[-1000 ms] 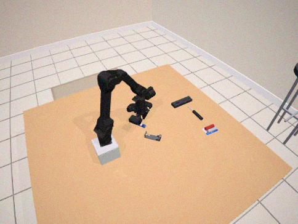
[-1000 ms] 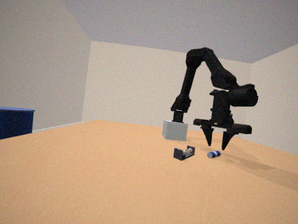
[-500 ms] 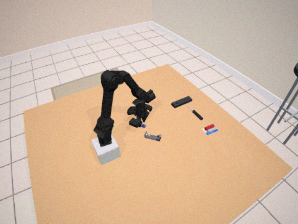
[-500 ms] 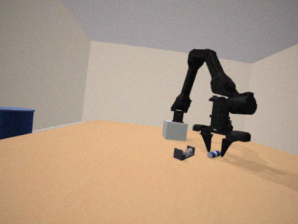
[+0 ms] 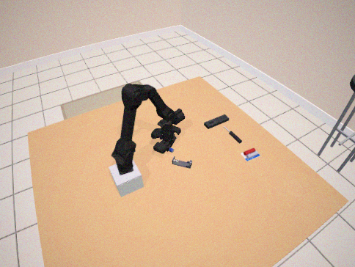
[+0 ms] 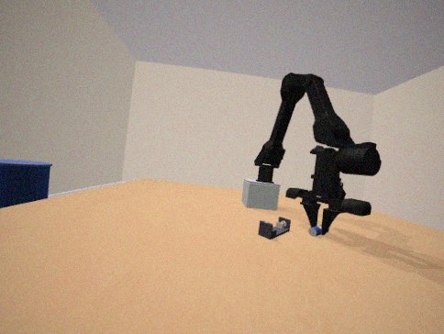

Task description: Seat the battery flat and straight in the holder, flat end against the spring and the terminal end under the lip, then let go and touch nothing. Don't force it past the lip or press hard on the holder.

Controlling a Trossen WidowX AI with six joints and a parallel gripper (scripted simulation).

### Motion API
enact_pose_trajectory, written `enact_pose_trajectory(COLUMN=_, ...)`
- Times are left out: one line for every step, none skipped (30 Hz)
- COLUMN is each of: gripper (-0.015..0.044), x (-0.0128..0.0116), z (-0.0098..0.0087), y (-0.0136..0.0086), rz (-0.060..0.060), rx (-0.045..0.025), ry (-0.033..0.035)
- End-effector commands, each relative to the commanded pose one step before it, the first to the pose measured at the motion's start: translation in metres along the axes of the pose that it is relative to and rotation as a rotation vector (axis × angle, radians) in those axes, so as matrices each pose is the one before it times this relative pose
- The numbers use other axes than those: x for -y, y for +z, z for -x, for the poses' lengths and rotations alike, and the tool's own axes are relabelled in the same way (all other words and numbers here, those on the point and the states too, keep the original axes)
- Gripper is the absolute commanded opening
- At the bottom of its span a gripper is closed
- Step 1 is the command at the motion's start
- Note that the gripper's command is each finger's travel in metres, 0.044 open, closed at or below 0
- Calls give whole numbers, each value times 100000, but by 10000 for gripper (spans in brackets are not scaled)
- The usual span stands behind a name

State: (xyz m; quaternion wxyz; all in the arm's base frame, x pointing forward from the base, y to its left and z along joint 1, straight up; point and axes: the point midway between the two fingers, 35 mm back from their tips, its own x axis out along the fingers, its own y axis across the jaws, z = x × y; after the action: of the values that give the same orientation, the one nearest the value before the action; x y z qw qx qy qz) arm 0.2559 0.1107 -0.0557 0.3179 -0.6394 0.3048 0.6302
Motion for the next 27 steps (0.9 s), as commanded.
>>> enact_pose_trajectory(gripper=72, x=-55, z=-77, y=102, rz=631, rx=483, ry=-34)
enact_pose_trajectory(gripper=68, x=0, z=0, y=0, rz=0, rx=0, ry=0)
enact_pose_trajectory(gripper=68, x=0, z=0, y=0, rz=0, rx=0, ry=0)
enact_pose_trajectory(gripper=68, x=-11, z=91, y=14, rz=-188, rx=38, ry=89)
enact_pose_trajectory(gripper=68, x=-30, z=280, y=39, rz=-513, rx=102, ry=241)
enact_pose_trajectory(gripper=68, x=41, z=561, y=-8, rz=-42, rx=6, ry=10)
enact_pose_trajectory(gripper=68, x=37, z=735, y=-7, rz=-36, rx=4, ry=6)
enact_pose_trajectory(gripper=68, x=20, z=754, y=-5, rz=7, rx=-4, ry=-13)
enact_pose_trajectory(gripper=68, x=5, z=764, y=-6, rz=78, rx=-18, ry=-45)
enact_pose_trajectory(gripper=68, x=1, z=771, y=-15, rz=244, rx=-51, ry=-122)
enact_pose_trajectory(gripper=68, x=-8, z=601, y=-13, rz=250, rx=-52, ry=-122)
enact_pose_trajectory(gripper=68, x=-11, z=362, y=-6, rz=150, rx=-31, ry=-73)
enact_pose_trajectory(gripper=68, x=-5, z=121, y=-2, rz=50, rx=-10, ry=-24)
enact_pose_trajectory(gripper=68, x=0, z=0, y=0, rz=0, rx=0, ry=0)
enact_pose_trajectory(gripper=68, x=-6, z=9, y=-39, rz=-947, rx=-4, ry=2)
enact_pose_trajectory(gripper=68, x=-19, z=26, y=-118, rz=-2841, rx=-12, ry=5)
enact_pose_trajectory(gripper=68, x=-27, z=43, y=-198, rz=-4735, rx=-20, ry=7)
enact_pose_trajectory(gripper=68, x=-23, z=52, y=-242, rz=-5780, rx=-25, ry=8)
enact_pose_trajectory(gripper=68, x=-11, z=52, y=-243, rz=-5783, rx=-25, ry=6)
enact_pose_trajectory(gripper=68, x=-14, z=78, y=-330, rz=-6006, rx=-38, ry=-42)
enact_pose_trajectory(gripper=68, x=3, z=74, y=-315, rz=-5967, rx=-33, ry=-36)
enact_pose_trajectory(gripper=68, x=20, z=64, y=-284, rz=-5884, rx=-26, ry=-22)
enact_pose_trajectory(gripper=68, x=34, z=63, y=-277, rz=-5869, rx=-24, ry=-21)
enact_pose_trajectory(gripper=68, x=47, z=63, y=-275, rz=-5869, rx=-23, ry=-22)
enact_pose_trajectory(gripper=68, x=56, z=51, y=-232, rz=-5772, rx=-13, ry=-3)
enact_pose_trajectory(gripper=68, x=67, z=51, y=-229, rz=-5776, rx=-12, ry=-3)
enact_pose_trajectory(gripper=68, x=78, z=52, y=-226, rz=-5776, rx=-12, ry=-4)
